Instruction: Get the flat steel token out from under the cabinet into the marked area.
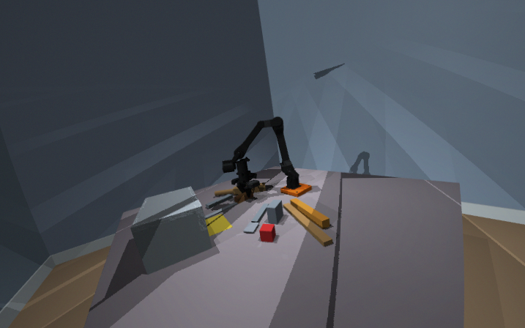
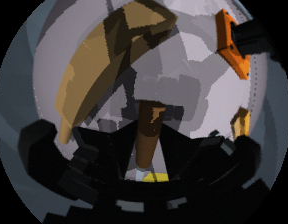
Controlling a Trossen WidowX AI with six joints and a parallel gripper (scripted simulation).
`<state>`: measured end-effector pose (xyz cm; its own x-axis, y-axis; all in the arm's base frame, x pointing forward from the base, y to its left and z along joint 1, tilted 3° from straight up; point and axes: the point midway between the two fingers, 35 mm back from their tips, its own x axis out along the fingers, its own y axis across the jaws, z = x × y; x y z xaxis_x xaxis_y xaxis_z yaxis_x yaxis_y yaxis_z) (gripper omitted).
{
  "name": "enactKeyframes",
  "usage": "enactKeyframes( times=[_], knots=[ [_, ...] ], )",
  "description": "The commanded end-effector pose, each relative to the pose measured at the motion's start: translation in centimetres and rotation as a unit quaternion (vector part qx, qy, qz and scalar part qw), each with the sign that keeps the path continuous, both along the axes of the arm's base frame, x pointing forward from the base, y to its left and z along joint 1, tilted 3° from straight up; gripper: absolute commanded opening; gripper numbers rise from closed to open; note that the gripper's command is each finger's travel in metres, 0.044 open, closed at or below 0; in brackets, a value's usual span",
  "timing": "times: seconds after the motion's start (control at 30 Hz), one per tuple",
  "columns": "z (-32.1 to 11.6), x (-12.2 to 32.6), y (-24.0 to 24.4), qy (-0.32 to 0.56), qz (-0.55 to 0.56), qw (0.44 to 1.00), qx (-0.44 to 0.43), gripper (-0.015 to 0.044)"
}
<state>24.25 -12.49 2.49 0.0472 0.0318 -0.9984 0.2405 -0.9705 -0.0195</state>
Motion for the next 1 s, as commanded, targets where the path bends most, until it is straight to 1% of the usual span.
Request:
enactKeyframes(
  times=[0.0,0.97],
  knots=[
    [0.1,0.7,0.1,0.000,-0.001,1.000,-0.001,0.0000],
    [0.4,4.7,1.0,-0.001,-0.002,1.000,-0.001,0.0000]
  ],
)
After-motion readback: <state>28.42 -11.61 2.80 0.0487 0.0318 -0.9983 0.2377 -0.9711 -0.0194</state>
